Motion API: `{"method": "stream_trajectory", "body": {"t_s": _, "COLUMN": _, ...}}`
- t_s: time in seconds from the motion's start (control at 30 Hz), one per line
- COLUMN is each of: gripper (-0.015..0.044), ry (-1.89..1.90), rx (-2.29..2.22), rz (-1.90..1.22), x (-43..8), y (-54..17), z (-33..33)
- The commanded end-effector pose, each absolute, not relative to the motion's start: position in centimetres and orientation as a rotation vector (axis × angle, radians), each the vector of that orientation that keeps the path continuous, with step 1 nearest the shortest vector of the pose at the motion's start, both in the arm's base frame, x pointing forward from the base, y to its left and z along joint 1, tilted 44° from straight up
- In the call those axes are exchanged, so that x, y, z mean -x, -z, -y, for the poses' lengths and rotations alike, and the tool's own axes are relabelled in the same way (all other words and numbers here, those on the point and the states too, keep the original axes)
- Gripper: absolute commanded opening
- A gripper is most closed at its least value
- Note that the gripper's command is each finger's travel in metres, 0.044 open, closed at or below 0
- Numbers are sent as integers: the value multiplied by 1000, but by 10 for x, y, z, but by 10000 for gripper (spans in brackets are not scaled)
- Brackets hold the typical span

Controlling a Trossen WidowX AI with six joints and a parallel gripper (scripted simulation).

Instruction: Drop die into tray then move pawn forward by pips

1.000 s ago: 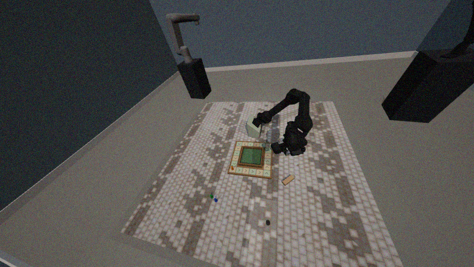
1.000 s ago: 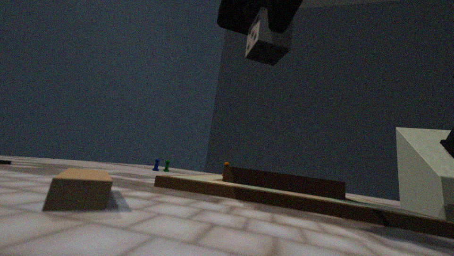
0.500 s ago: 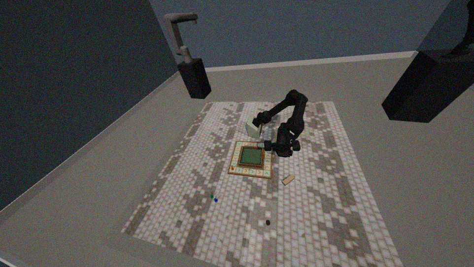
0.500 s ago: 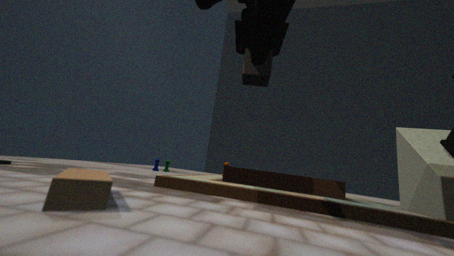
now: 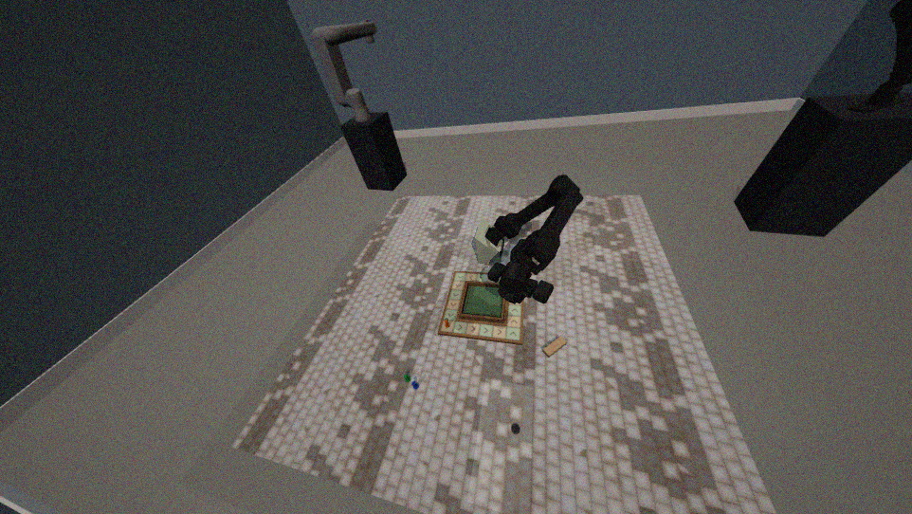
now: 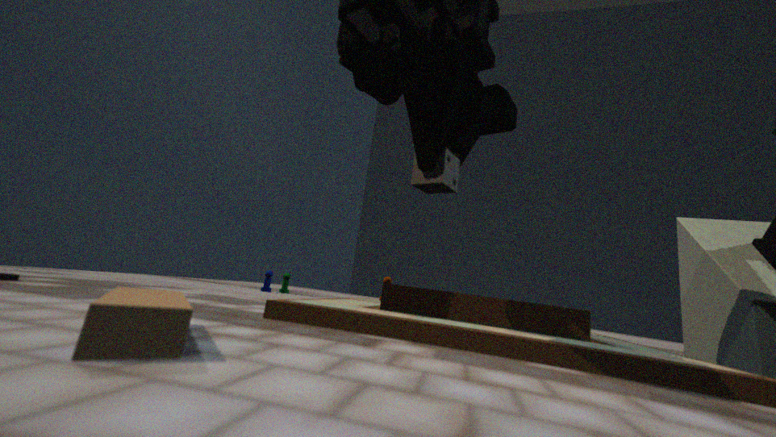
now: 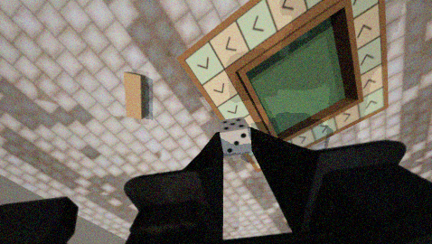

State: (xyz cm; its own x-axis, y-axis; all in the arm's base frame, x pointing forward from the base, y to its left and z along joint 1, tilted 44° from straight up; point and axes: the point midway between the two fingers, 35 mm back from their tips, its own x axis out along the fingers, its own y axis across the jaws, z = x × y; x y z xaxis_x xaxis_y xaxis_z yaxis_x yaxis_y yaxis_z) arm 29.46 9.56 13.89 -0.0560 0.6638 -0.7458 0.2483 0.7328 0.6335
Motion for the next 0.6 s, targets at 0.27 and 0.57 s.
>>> {"method": "stream_trajectory", "body": {"t_s": 0.27, "gripper": 0, "ry": -27, "rx": -1072, "rz": -1743, "x": -294, "y": -97, "z": -63}}
{"method": "stream_trajectory", "body": {"t_s": 0.57, "gripper": 0, "ry": 247, "rx": -1299, "rz": -1789, "x": -288, "y": -69, "z": -42}}
